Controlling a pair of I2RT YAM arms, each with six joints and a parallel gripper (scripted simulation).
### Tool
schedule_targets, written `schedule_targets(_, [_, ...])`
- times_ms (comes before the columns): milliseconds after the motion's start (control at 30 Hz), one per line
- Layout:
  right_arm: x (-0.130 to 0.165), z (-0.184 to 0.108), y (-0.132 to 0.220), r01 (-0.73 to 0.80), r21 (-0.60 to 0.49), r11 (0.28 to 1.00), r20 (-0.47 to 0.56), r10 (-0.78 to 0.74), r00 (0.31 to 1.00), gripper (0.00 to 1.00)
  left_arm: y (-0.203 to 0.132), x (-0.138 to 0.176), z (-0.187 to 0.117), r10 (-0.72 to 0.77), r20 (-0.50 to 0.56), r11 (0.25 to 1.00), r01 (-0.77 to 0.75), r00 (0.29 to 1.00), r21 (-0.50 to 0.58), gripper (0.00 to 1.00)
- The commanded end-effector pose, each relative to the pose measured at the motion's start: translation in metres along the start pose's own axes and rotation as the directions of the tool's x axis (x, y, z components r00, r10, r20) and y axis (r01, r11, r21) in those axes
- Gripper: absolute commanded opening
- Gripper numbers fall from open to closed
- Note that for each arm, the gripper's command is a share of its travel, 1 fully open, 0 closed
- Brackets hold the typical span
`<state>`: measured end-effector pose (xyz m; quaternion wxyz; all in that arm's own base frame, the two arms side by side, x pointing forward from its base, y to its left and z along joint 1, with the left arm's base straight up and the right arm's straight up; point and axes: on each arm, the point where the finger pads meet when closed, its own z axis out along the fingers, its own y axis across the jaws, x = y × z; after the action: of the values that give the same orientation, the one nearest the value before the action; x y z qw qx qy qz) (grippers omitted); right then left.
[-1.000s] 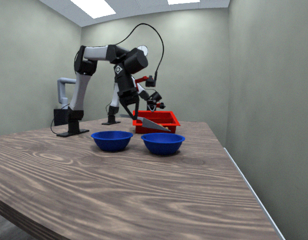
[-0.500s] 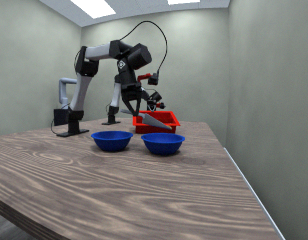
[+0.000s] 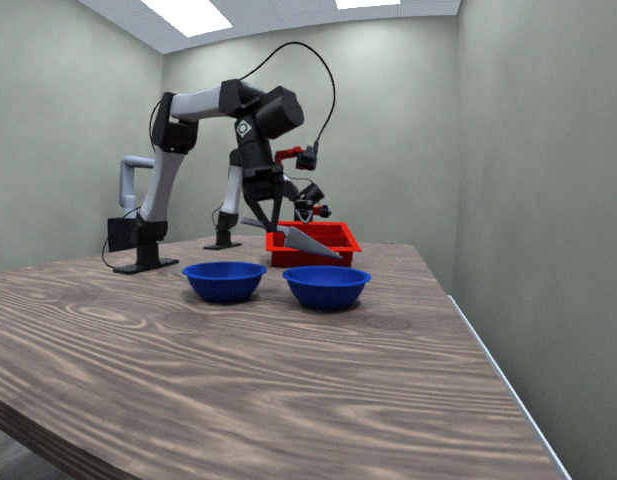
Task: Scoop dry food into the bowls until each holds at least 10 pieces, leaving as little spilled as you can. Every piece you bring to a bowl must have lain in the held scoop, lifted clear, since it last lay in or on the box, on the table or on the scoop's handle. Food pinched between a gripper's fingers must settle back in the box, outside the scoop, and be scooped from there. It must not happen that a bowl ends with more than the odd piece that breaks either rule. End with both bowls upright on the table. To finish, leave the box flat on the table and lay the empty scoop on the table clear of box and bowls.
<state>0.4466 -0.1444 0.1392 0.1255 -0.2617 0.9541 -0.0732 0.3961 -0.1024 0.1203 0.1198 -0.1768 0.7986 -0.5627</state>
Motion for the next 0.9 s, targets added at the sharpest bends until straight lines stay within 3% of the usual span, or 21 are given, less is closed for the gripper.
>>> schedule_targets(0, [-0.0105, -0.0116, -0.0049, 0.014, 0.028, 1.0, 0.022, -0.015, 1.0, 0.0, -0.0401, -0.0066, -0.0063, 0.116, 0.016, 0.992, -0.117, 0.993, 0.057, 0.0])
schedule_targets(867, [-0.0063, -0.0065, -0.0008, 0.016, 0.01, 1.0, 0.005, -0.016, 1.0, 0.0, -0.0401, -0.0066, -0.0063, 0.116, 0.016, 0.992, -0.117, 0.993, 0.057, 0.0])
